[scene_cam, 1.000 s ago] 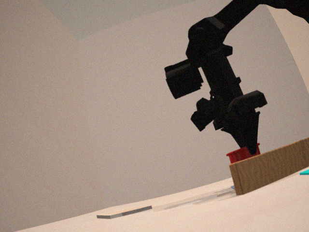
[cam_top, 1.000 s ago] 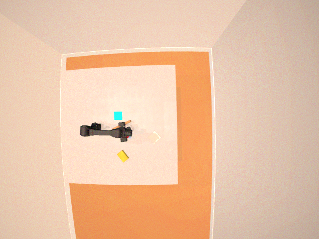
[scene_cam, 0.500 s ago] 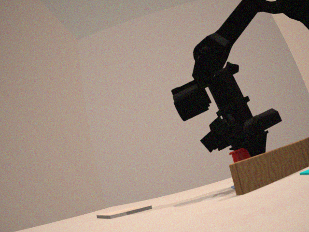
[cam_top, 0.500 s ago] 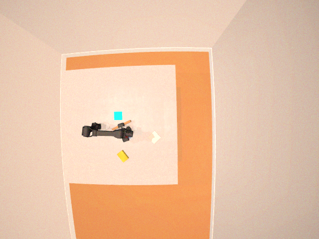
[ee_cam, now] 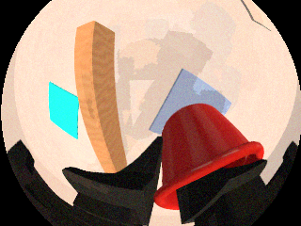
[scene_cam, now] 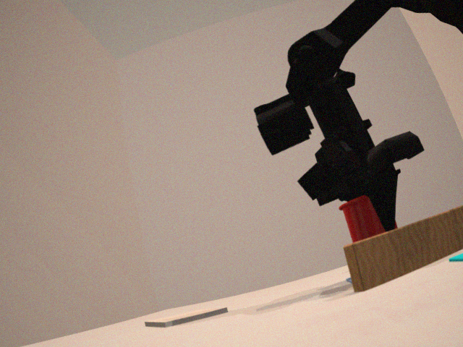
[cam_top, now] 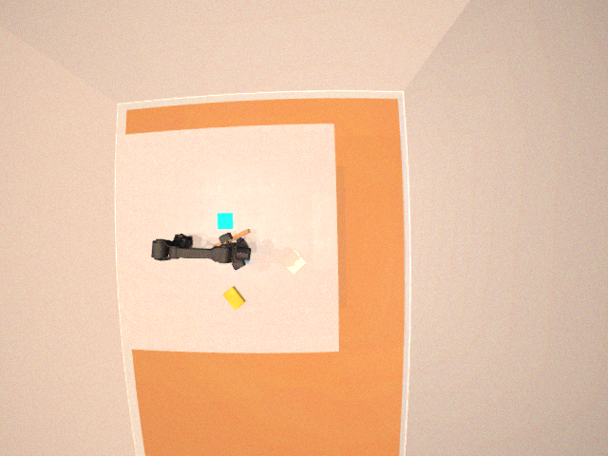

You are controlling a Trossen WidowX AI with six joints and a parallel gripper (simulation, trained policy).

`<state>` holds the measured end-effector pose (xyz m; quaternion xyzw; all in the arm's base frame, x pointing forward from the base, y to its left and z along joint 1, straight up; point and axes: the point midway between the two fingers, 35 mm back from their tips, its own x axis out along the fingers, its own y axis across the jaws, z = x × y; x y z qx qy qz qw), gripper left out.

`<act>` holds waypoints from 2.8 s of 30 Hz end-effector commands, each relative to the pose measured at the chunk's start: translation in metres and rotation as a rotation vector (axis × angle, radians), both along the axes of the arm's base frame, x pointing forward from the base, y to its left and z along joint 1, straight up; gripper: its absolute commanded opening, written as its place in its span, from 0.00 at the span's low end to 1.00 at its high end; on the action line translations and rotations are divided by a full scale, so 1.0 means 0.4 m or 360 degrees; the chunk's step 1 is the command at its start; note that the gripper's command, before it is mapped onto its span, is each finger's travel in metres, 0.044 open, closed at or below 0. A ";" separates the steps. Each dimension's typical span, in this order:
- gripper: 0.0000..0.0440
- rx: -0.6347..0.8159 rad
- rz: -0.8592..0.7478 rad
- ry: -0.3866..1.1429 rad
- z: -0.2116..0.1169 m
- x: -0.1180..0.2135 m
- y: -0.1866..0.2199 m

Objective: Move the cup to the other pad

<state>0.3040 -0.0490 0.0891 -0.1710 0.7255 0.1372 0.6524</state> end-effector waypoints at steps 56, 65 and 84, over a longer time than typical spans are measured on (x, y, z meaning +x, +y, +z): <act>0.00 0.0084 0.0506 -0.0275 0.097 -0.078 0.394; 0.00 0.0081 0.0527 -0.0280 0.057 -0.117 0.422; 0.01 0.0064 0.0500 -0.0268 -0.056 -0.200 0.427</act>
